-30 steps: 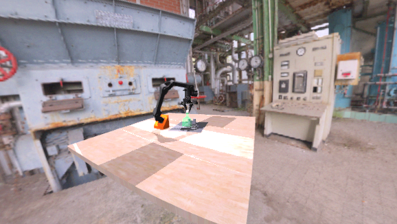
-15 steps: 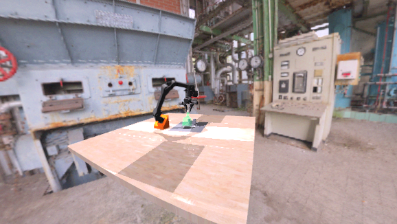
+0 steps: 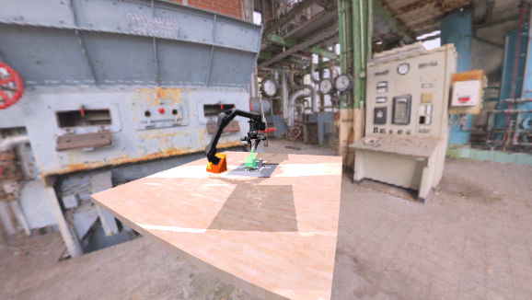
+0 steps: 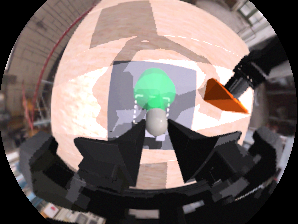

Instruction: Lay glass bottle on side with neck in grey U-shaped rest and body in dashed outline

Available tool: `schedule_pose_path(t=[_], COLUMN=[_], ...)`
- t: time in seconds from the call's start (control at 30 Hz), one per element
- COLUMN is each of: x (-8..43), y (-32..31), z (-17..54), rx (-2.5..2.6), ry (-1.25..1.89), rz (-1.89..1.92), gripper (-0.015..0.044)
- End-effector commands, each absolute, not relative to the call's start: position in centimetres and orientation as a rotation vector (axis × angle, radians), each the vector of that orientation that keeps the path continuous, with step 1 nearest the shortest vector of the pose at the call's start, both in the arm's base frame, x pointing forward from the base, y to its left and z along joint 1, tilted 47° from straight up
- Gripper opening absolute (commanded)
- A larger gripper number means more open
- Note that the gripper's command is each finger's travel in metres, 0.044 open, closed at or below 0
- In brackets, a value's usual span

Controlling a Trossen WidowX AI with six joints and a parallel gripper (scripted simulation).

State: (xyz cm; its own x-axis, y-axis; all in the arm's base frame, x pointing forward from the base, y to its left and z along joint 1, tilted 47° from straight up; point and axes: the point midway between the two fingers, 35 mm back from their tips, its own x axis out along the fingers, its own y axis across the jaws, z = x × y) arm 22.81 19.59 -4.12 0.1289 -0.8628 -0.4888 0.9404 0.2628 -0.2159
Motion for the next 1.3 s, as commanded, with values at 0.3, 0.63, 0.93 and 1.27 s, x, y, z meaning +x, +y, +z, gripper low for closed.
schedule_pose_path(t=[0.3,0.63,0.93,1.27], x=[22.4,22.2,22.0,21.7], y=[20.4,20.7,20.9,21.0], z=[-6.2,-7.4,-8.6,-9.9], rx=[0.150,0.133,0.118,0.104], ry=[0.587,0.586,0.587,0.589], rz=[-1.316,-1.312,-1.309,-1.307], gripper=[0.0121,0.0121,0.0121,0.0121])
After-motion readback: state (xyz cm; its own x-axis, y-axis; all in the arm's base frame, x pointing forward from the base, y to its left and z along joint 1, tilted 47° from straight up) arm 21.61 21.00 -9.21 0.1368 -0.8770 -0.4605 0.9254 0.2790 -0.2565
